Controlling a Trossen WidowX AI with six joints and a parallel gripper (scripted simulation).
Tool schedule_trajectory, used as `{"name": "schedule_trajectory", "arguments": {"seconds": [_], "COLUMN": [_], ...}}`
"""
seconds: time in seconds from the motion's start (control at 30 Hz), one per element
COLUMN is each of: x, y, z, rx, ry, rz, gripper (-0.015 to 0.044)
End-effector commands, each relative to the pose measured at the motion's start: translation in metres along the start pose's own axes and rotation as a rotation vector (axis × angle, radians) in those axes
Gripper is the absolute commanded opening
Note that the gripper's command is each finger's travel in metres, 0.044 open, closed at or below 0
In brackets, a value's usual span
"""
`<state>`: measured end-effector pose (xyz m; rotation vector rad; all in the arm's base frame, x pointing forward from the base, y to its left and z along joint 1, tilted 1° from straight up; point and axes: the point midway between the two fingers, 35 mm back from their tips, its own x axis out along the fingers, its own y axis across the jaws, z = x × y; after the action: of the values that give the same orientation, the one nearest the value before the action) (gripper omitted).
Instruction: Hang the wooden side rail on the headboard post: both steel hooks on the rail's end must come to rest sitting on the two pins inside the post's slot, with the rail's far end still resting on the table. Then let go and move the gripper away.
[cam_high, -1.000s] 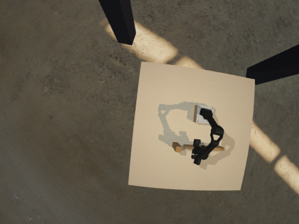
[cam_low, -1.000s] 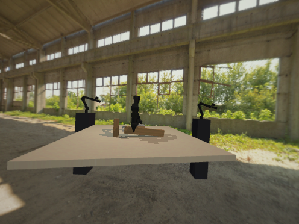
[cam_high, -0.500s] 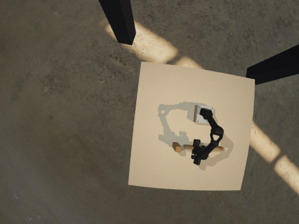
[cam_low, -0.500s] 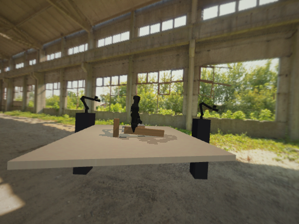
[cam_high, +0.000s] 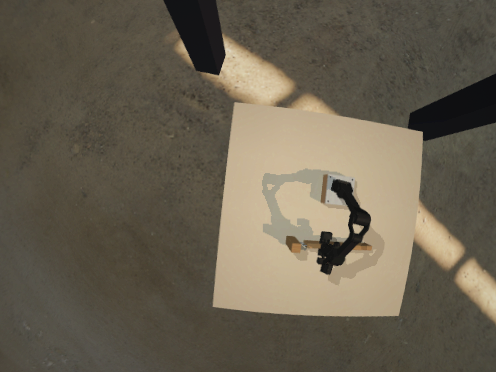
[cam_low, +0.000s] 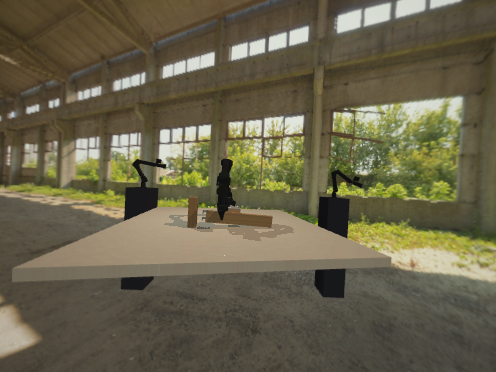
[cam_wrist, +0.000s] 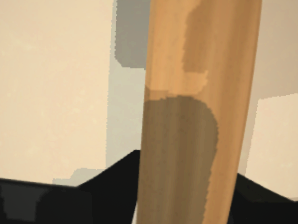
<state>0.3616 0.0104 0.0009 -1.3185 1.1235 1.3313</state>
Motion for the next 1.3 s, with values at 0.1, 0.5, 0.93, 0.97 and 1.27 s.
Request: {"name": "schedule_trajectory", "arguments": {"seconds": [0.1,0.5,0.93,0.97,1.27], "x": [-0.0033,-0.0044,-0.0049,-0.0048,-0.0037], "y": [-0.0064,-0.0052,-0.0055,-0.0054,-0.0045], "z": [-0.0032,-0.0045,-0.0059,-0.006,-0.0071], "rx": [0.006,0.006,0.006,0.006,0.006], "ry": [0.006,0.006,0.006,0.006,0.006], "rz": [-0.02,-0.02,-0.02,-0.02,-0.02], "gripper": [0.0,0.0,0.0,0.0,0.0]}}
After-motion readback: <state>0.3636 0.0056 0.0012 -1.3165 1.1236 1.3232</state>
